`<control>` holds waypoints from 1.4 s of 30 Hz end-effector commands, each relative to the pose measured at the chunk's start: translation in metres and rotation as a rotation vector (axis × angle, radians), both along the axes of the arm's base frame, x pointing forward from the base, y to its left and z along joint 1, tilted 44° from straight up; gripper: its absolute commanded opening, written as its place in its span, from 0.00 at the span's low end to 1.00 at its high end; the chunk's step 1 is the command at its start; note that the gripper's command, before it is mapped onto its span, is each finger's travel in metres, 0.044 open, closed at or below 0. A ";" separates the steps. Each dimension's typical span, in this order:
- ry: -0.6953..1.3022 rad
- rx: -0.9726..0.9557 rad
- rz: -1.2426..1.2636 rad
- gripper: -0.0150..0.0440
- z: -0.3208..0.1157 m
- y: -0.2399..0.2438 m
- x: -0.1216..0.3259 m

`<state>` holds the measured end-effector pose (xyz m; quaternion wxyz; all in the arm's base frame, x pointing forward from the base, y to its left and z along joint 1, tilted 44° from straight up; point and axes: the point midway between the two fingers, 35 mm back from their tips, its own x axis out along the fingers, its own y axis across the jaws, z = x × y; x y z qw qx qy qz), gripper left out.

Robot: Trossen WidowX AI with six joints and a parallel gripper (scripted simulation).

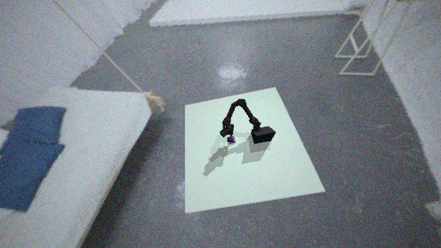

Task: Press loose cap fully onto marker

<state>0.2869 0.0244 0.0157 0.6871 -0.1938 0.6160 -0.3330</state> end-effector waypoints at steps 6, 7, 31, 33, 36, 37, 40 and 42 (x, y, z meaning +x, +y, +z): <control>0.145 0.003 0.162 0.51 0.014 0.015 -0.007; 0.145 0.003 0.162 0.47 0.014 0.015 -0.007; 0.144 0.002 0.162 0.25 0.008 0.010 -0.007; 0.144 0.002 0.162 0.25 0.006 0.008 -0.007; 0.144 0.002 0.162 0.25 0.003 0.005 -0.007; 0.144 0.002 0.162 0.25 0.002 0.004 -0.007; 0.144 0.002 0.161 0.25 -0.001 0.001 -0.006; 0.144 0.002 0.161 0.25 -0.003 -0.001 -0.006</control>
